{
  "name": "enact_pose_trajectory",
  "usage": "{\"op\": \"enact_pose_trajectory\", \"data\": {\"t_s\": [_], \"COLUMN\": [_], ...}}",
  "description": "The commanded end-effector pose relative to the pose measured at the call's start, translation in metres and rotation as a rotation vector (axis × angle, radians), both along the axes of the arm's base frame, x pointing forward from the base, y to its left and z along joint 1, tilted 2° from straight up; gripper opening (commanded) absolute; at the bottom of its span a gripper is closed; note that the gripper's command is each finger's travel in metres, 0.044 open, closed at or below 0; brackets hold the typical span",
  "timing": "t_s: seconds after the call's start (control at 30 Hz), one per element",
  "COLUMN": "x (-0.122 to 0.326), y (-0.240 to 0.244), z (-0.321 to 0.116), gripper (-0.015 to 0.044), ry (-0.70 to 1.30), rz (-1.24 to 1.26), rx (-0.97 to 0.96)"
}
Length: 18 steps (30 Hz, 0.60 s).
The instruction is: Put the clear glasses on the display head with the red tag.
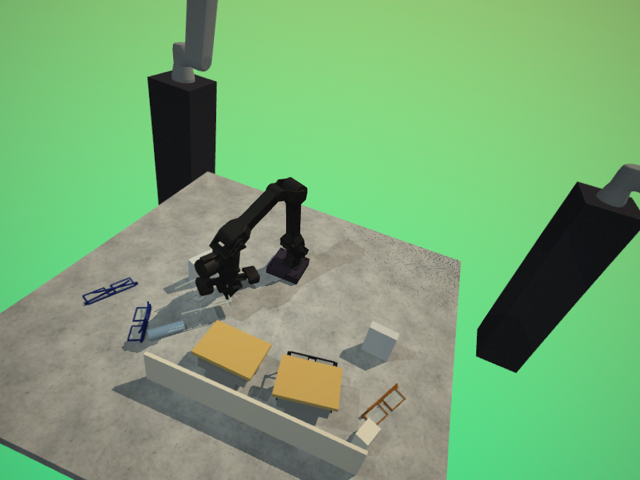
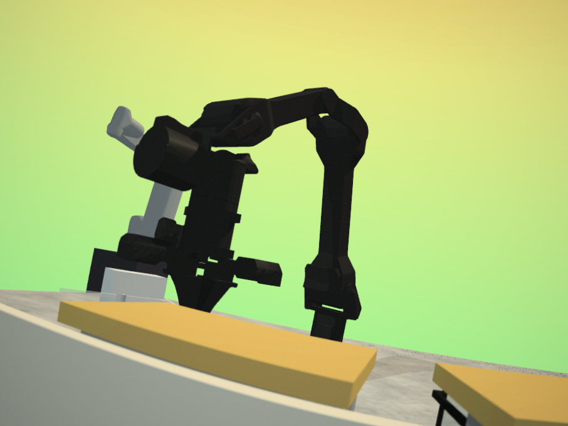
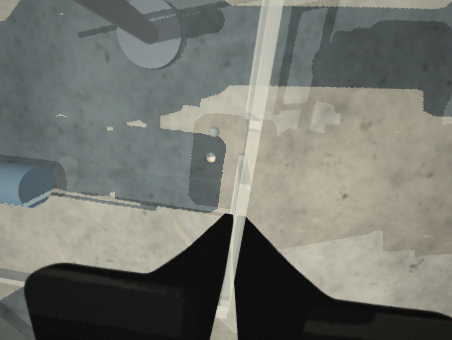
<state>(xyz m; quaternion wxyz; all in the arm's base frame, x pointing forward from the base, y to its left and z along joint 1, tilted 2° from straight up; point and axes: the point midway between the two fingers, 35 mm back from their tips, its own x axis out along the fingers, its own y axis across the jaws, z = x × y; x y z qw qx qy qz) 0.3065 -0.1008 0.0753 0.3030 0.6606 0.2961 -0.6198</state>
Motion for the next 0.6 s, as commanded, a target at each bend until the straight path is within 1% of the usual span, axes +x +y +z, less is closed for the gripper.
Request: {"op": "enact_pose_trajectory", "data": {"t_s": [0.0,0.57], "x": [0.001,0.006], "y": [0.004,0.015], "z": [-0.001,0.0], "gripper": [0.0,0.0], "ry": [0.001,0.001], "rz": [-0.001,-0.001], "rx": [0.003,0.004]}}
